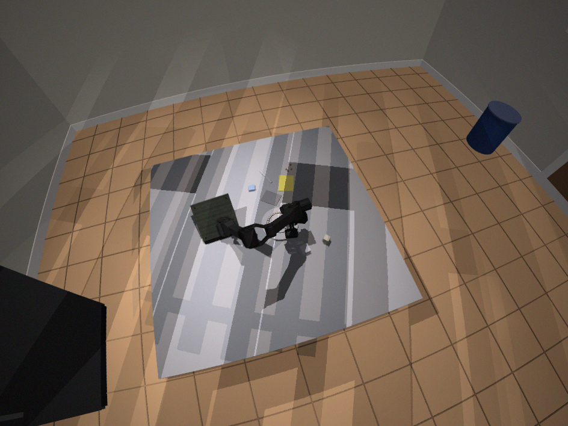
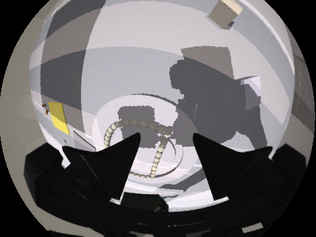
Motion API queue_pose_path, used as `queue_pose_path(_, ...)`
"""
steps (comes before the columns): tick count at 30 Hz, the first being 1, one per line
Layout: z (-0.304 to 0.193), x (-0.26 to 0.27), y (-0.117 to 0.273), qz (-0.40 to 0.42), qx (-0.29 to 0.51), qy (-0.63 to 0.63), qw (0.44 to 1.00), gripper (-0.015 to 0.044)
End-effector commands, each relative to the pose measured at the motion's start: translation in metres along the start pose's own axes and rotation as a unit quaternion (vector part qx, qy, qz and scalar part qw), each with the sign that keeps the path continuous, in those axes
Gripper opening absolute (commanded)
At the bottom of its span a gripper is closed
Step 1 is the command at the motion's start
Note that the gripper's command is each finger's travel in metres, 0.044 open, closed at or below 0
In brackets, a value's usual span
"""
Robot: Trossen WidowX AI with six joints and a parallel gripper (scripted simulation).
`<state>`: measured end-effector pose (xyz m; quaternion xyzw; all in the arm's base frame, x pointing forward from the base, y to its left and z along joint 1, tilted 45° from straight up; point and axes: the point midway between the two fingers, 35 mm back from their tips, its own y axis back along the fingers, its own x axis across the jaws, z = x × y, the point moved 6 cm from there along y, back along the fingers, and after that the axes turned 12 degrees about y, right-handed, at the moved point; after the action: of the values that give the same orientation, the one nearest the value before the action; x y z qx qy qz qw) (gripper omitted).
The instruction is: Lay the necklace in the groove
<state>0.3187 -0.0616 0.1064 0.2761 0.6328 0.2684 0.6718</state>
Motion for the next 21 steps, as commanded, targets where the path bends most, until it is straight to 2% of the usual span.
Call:
queue_pose_path(1, 0.0, 0.0, 0.0004, 0.0, 0.0, 0.0, 1.0, 0.044)
queue_pose_path(20, -0.0003, 0.0003, 0.0035, -0.002, -0.003, -0.001, 1.0, 0.044)
queue_pose_path(21, -0.0013, 0.001, 0.004, -0.002, -0.003, -0.004, 1.0, 0.0414)
